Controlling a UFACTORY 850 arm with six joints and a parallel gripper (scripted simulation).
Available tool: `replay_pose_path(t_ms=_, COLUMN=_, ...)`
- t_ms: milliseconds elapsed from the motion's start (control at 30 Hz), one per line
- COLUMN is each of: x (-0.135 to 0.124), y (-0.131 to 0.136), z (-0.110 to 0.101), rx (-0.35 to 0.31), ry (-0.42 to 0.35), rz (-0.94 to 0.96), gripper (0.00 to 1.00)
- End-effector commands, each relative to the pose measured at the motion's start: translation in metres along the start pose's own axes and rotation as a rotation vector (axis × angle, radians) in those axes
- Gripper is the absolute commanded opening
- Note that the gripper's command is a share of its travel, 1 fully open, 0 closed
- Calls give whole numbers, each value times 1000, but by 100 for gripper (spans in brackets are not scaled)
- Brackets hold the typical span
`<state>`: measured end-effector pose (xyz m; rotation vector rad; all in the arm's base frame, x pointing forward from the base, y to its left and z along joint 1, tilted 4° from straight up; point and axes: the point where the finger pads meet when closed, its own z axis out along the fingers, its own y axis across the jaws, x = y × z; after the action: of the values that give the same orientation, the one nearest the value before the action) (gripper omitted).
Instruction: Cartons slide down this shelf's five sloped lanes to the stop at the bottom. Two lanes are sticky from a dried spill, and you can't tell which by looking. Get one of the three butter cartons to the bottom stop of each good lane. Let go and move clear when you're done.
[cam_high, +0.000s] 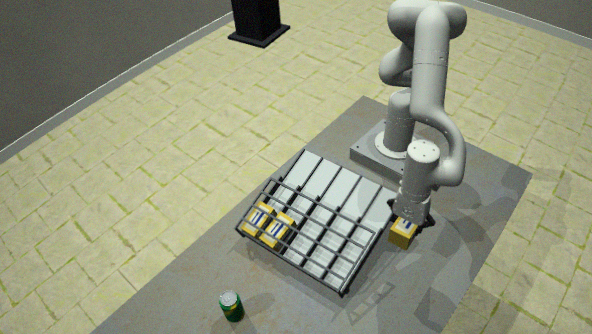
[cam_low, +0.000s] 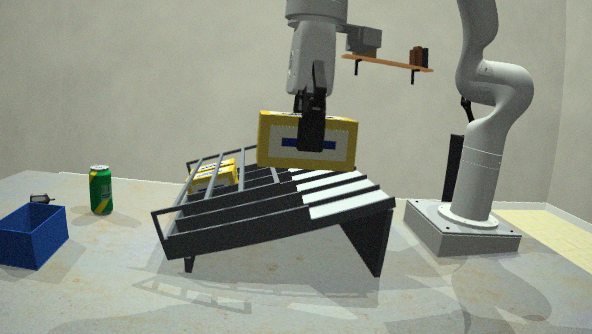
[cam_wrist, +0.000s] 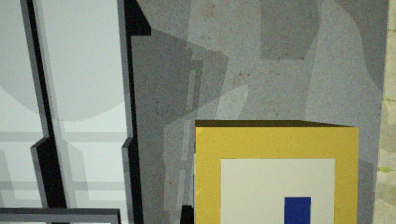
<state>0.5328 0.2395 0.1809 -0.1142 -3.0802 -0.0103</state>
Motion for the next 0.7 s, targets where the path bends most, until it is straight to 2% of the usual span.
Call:
replay_pose_path(t_ms=0, x=1, y=0, z=-35, rx=3, ry=3, rz=3, gripper=0)
replay_pose_path(t_ms=167, x=1, y=0, z=-35, rx=3, ry=3, rz=3, gripper=0)
replay_pose_path(t_ms=200, x=17, y=-68, z=-33, rx=2, ry=1, rz=1, gripper=0)
replay_pose_path(t_ms=300, x=19, y=-76, z=-33, rx=2, ry=1, rz=1, gripper=0)
replay_pose_path(t_ms=567, x=47, y=-190, z=-33, rx=2, ry=1, rz=1, gripper=0)
replay_pose_path(t_ms=667, x=48, y=-194, z=-33, rx=2, ry=1, rz=1, gripper=0)
